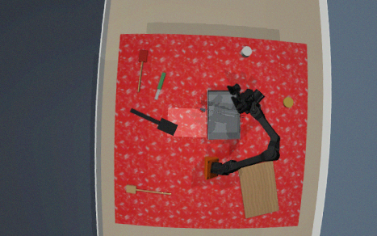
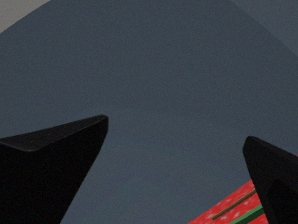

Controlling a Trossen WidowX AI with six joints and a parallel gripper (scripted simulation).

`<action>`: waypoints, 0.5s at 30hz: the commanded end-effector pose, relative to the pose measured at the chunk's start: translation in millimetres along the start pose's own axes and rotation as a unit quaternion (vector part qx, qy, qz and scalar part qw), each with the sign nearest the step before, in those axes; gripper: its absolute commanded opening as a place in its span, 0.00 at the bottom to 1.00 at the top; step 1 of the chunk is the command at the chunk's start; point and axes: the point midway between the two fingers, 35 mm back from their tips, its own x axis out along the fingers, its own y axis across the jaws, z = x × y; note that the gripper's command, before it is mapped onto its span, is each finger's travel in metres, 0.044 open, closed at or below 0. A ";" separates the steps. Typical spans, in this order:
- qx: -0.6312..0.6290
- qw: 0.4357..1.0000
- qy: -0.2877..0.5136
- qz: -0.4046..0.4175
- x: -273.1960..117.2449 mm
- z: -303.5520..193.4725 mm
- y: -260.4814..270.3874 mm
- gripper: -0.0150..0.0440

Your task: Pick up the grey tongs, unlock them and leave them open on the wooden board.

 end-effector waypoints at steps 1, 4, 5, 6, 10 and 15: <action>0.001 1.000 0.004 -0.006 1.5 -1.3 -1.3 0.98; 0.004 0.998 0.044 -0.054 13.6 -14.0 -11.9 1.00; 0.005 0.995 0.069 -0.078 19.0 -21.8 -16.9 1.00; 0.004 0.989 0.100 -0.106 24.4 -31.5 -22.2 1.00; -0.015 0.942 0.260 -0.209 32.8 -77.9 -35.2 1.00; -0.075 0.821 0.490 -0.282 10.7 -125.0 -29.2 1.00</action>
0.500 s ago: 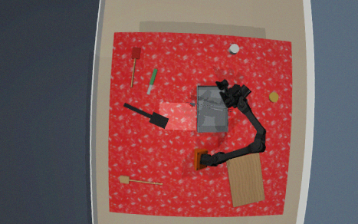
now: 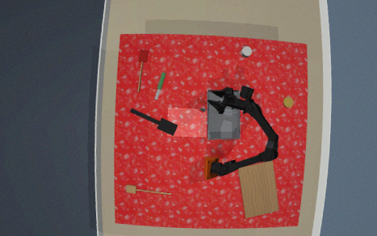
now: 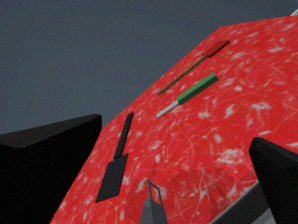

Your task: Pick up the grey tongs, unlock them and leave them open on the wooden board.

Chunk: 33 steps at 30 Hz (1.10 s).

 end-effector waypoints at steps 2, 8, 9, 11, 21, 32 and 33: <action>-0.124 0.943 0.284 -0.117 -7.3 -58.1 2.6 1.00; -0.303 0.754 0.553 -0.184 -68.0 -77.0 8.3 1.00; -0.329 0.717 0.584 -0.190 -78.1 -74.3 9.4 1.00; -0.349 0.686 0.608 -0.194 -86.4 -71.0 10.5 1.00; -0.349 0.686 0.608 -0.194 -86.4 -71.0 10.5 1.00; -0.349 0.687 0.608 -0.194 -81.9 -71.6 9.9 1.00; -0.349 0.687 0.608 -0.194 -81.6 -72.3 9.1 1.00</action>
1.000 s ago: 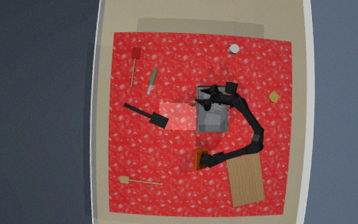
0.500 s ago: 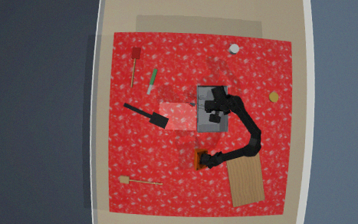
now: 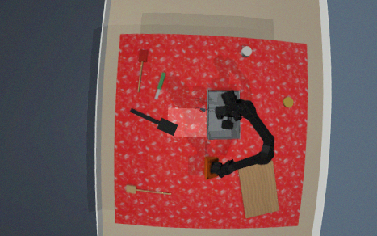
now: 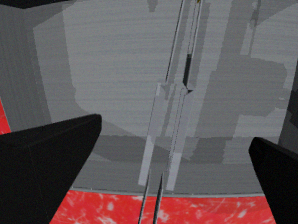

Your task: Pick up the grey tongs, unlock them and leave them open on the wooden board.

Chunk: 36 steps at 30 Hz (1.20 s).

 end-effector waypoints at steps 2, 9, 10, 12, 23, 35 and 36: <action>-0.002 1.000 0.003 0.001 6.6 1.1 -0.8 1.00; -0.002 1.000 0.002 0.001 18.2 1.5 -1.7 1.00; -0.002 1.000 0.002 0.001 19.8 1.5 -1.8 1.00; -0.002 1.000 0.002 0.001 23.1 1.5 -1.9 1.00; -0.002 1.000 0.003 0.001 41.2 1.4 -2.1 1.00; -0.002 1.000 0.004 0.001 60.6 0.5 -1.2 1.00; -0.001 1.000 0.004 0.001 62.2 0.4 -1.0 1.00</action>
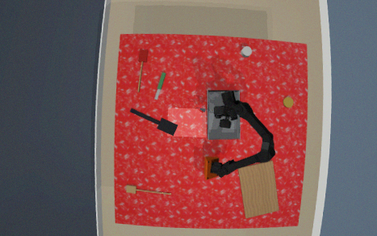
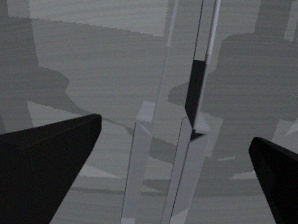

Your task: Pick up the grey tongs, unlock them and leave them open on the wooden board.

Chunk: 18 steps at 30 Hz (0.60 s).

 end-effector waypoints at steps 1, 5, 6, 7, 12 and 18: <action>-0.005 1.000 0.004 0.004 8.8 -0.1 3.1 1.00; -0.005 1.000 0.004 0.004 14.9 -0.5 3.8 1.00; -0.005 1.000 0.004 0.004 15.7 -0.6 3.9 1.00; -0.005 1.000 0.004 0.004 15.9 -0.6 3.9 1.00; 0.000 1.000 0.001 0.001 12.4 -1.1 1.5 0.87; 0.000 1.000 0.001 0.001 12.4 -1.1 1.5 0.60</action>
